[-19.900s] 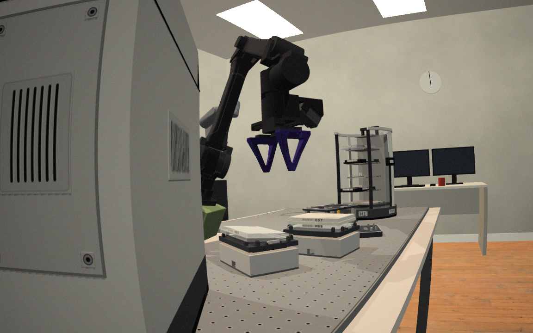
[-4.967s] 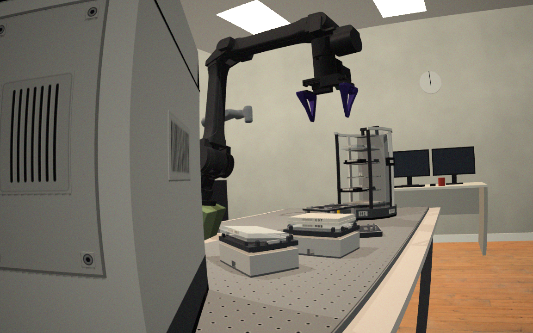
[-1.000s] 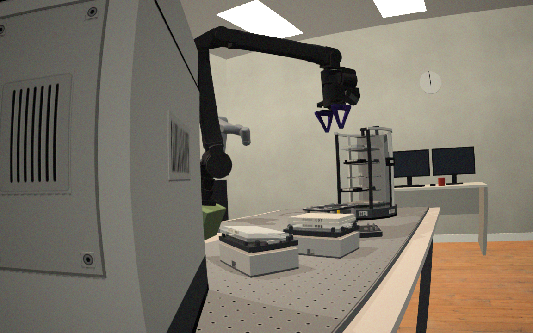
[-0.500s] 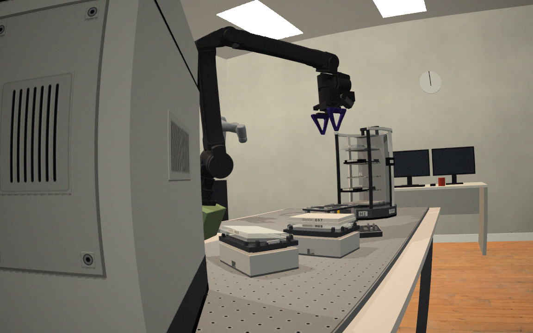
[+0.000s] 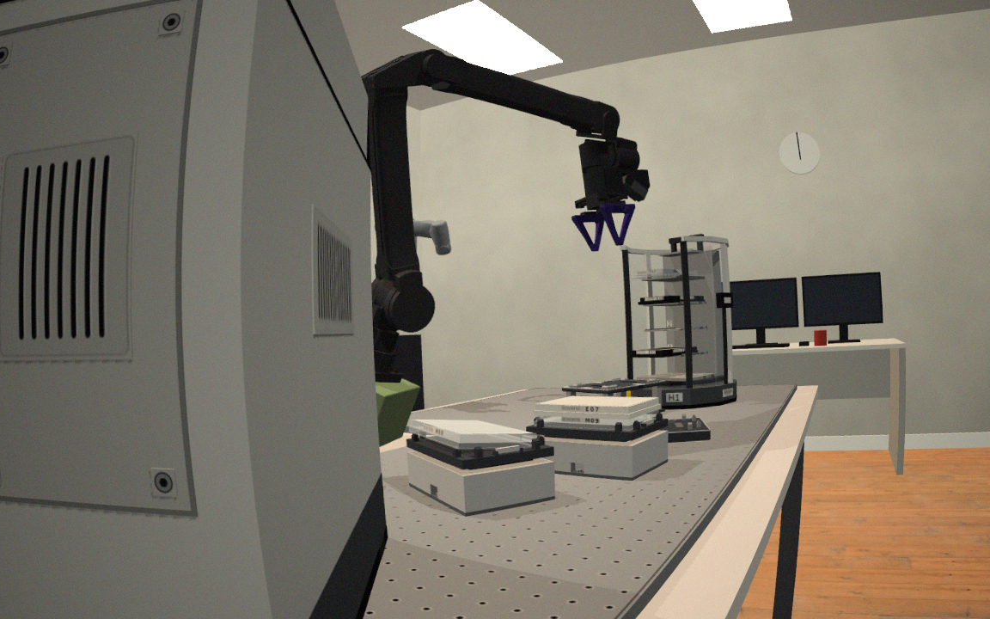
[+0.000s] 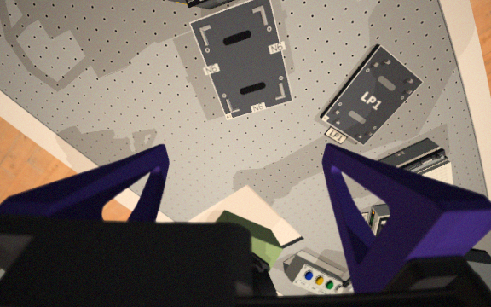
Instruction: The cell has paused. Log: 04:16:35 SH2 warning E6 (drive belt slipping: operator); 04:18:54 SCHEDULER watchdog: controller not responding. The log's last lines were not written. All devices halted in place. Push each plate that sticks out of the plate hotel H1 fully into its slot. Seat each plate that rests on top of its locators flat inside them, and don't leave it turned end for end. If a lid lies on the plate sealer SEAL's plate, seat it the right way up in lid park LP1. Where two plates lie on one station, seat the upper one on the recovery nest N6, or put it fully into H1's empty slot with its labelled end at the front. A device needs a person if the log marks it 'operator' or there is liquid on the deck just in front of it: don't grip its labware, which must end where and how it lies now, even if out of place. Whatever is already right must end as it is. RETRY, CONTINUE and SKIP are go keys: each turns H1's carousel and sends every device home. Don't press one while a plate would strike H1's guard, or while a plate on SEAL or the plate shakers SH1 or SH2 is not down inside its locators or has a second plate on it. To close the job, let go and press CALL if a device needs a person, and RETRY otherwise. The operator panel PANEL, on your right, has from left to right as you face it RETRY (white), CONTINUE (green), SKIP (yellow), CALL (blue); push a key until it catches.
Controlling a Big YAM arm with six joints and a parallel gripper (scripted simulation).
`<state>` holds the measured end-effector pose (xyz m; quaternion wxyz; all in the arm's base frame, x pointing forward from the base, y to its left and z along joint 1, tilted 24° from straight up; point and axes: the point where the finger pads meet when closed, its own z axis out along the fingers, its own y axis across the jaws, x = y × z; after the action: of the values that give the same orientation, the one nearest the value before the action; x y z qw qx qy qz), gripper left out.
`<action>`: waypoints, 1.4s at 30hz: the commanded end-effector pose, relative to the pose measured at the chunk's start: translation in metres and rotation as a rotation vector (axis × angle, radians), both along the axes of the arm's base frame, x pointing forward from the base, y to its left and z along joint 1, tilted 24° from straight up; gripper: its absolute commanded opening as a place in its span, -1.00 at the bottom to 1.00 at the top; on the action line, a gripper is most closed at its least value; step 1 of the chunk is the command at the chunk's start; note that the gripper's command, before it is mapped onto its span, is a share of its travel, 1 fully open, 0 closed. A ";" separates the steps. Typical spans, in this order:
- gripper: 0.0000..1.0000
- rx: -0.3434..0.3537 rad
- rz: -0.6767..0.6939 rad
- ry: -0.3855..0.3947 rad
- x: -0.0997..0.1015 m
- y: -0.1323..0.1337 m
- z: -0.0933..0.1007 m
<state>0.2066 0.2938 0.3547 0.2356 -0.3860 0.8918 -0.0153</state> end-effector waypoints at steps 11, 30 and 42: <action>1.00 0.216 0.146 -0.198 0.002 -0.005 0.008; 1.00 0.443 0.333 -0.431 0.002 -0.005 0.010; 1.00 0.598 0.463 -0.592 0.001 -0.005 0.010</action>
<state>0.2015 0.2920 0.3577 0.5423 -0.4665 0.6730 0.1881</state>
